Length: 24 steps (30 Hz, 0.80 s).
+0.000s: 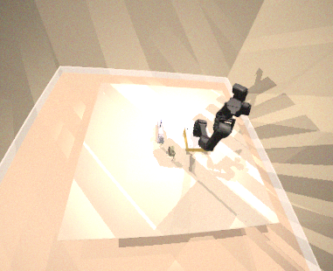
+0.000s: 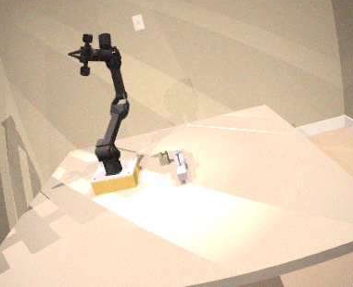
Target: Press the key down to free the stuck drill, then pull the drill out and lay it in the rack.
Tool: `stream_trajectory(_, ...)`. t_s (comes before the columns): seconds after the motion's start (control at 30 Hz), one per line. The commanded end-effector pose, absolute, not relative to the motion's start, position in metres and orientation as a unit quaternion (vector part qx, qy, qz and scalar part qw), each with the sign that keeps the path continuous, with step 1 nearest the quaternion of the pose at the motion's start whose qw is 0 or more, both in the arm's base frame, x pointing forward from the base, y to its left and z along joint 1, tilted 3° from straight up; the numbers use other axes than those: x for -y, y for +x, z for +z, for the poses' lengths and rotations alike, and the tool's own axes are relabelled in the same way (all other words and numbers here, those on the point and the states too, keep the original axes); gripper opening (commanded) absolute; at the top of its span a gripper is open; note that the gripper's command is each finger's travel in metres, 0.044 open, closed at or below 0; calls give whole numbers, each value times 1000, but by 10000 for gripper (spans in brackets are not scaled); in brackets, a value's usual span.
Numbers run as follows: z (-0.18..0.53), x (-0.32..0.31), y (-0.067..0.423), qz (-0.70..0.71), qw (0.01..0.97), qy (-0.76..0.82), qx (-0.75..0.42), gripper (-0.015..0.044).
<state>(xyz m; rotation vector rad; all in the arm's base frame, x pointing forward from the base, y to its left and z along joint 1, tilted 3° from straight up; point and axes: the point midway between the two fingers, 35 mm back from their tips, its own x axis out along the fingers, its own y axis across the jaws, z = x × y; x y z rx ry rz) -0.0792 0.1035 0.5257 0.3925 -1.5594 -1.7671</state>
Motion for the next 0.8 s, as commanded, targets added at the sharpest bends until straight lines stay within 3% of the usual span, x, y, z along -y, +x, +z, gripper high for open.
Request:
stream_trajectory(0.0,528,-50,-84,-717,410,193,530,0)
stream_trajectory(0.33,499,113,-37,-736,577,275,222,0)
stream_trajectory(0.77,394,212,122,-567,764,251,-178,0)
